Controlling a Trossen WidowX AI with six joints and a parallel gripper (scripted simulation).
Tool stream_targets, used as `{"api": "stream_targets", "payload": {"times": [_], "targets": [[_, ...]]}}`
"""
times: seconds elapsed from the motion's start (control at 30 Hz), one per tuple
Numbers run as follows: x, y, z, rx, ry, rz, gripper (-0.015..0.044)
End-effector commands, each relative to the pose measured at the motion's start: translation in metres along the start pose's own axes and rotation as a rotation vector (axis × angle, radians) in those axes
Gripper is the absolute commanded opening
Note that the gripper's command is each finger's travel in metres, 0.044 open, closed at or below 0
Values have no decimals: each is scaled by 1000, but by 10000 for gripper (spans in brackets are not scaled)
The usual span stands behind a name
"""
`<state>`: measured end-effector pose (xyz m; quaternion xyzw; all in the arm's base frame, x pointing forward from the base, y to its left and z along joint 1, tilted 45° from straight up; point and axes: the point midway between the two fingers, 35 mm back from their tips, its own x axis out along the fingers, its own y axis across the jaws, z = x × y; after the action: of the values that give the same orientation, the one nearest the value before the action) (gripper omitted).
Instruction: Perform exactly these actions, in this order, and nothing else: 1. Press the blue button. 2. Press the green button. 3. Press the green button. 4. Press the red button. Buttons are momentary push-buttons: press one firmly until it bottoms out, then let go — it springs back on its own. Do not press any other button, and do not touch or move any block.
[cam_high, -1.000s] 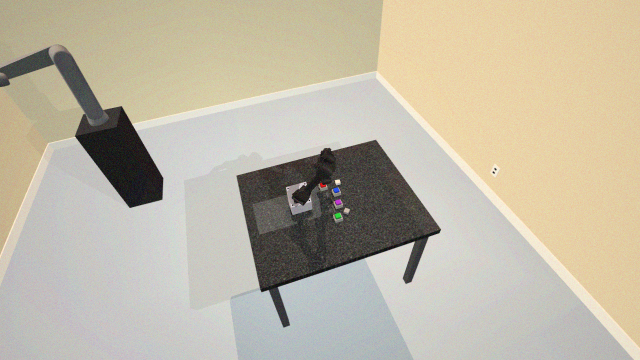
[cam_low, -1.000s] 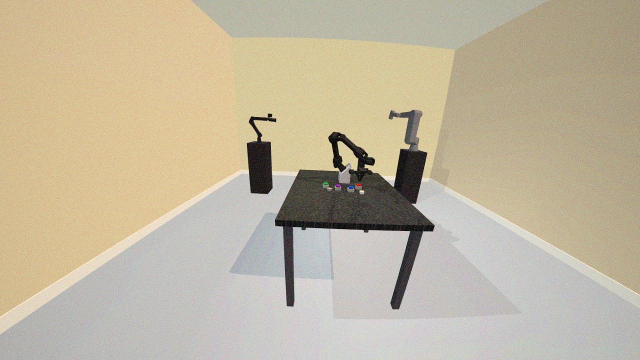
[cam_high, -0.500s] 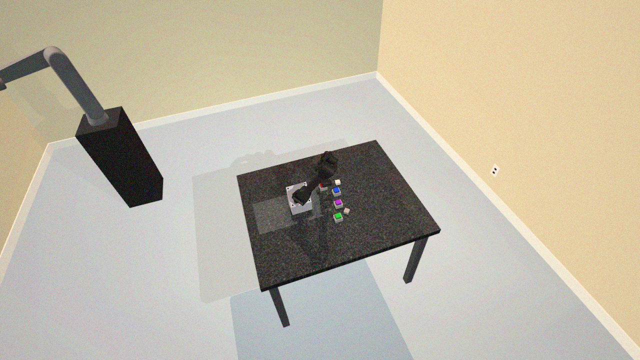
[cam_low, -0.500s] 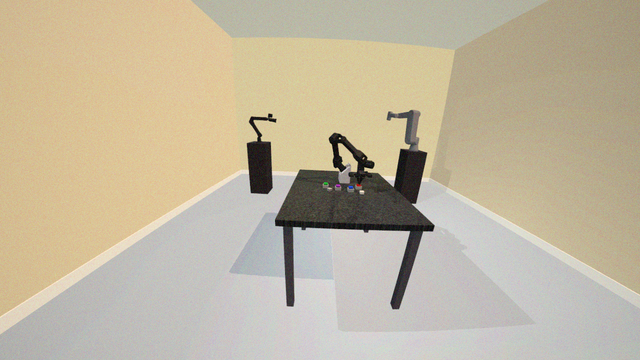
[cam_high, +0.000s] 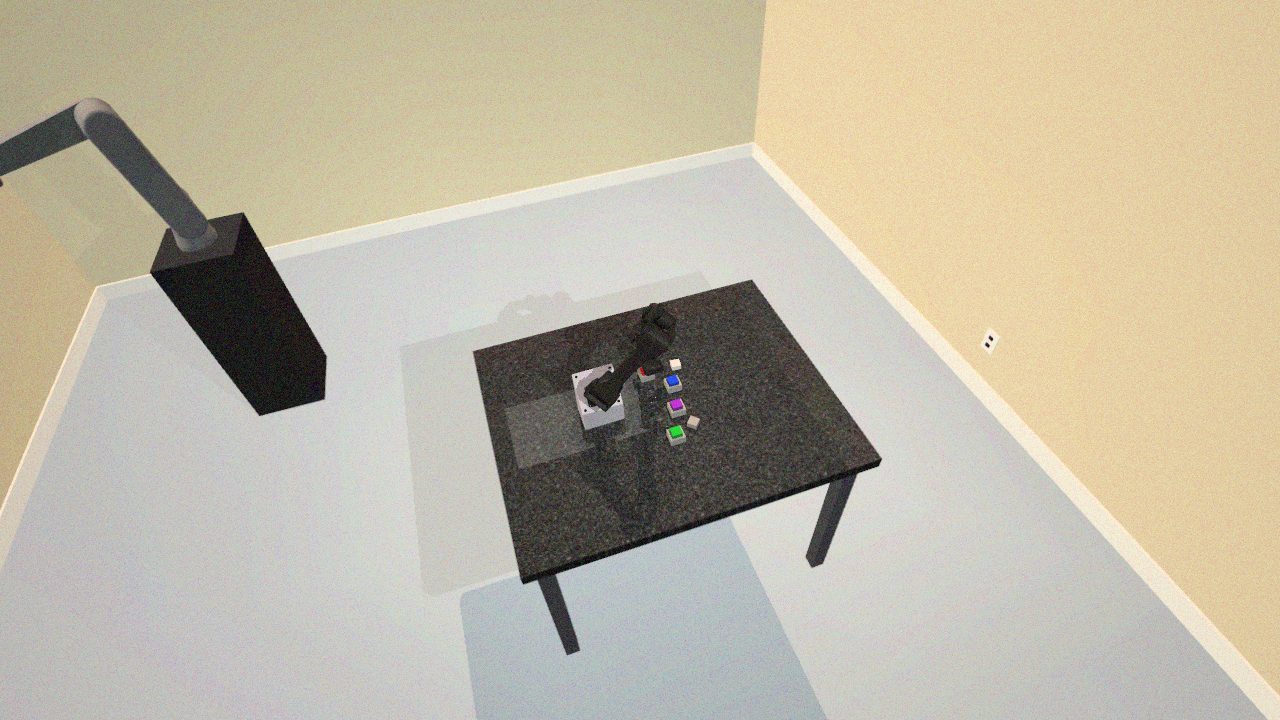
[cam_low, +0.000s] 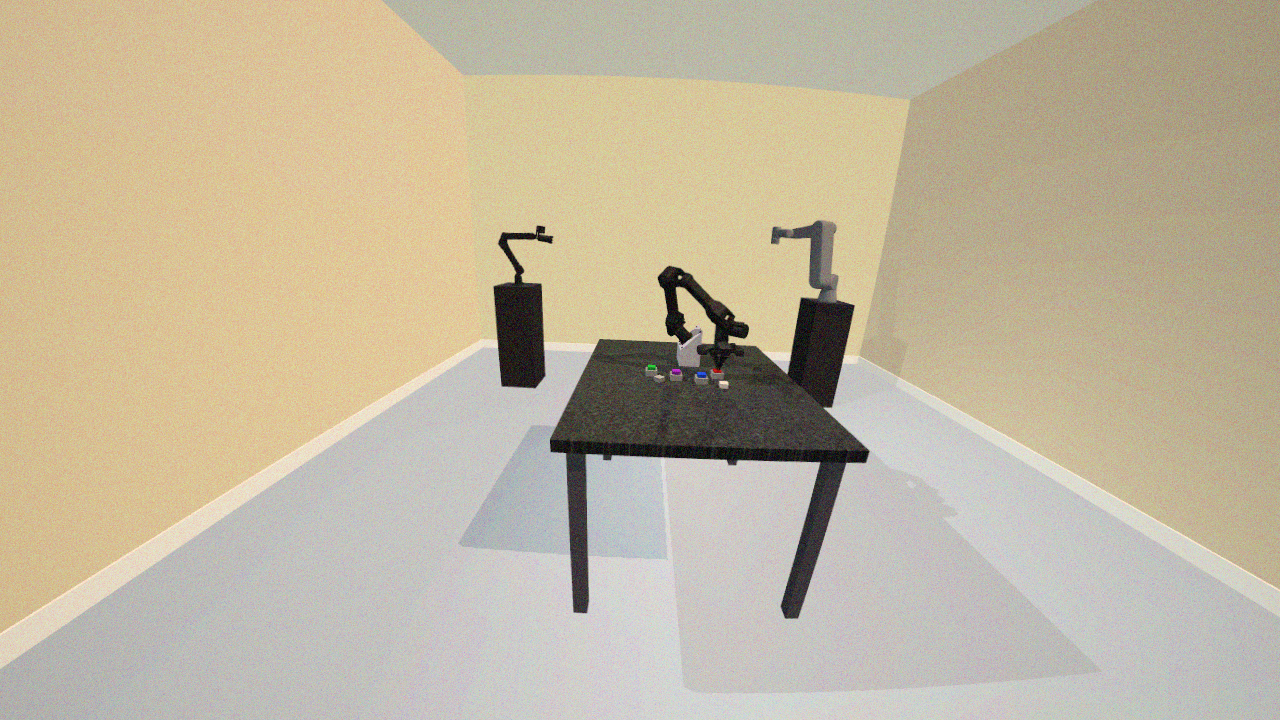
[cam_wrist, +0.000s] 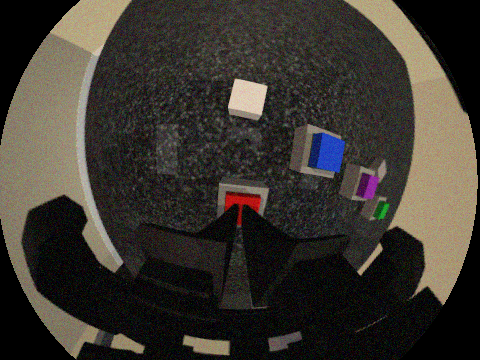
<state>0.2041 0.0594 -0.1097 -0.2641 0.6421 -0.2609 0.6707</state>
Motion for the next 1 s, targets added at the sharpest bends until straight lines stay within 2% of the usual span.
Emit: {"api": "stream_targets", "payload": {"times": [0.0, 0.17, 0.3, 0.47, 0.93, 0.97], "targets": [[2, -2, -3, -11, 7, -9, 20], [2, -2, -3, -11, 7, -9, 20], [-29, -1, -2, -11, 6, -6, 20], [-32, -1, -3, -11, 7, -7, 20], [-94, 85, 40, -9, 5, 2, 387], [-95, 86, 40, -9, 5, 2, 400]]}}
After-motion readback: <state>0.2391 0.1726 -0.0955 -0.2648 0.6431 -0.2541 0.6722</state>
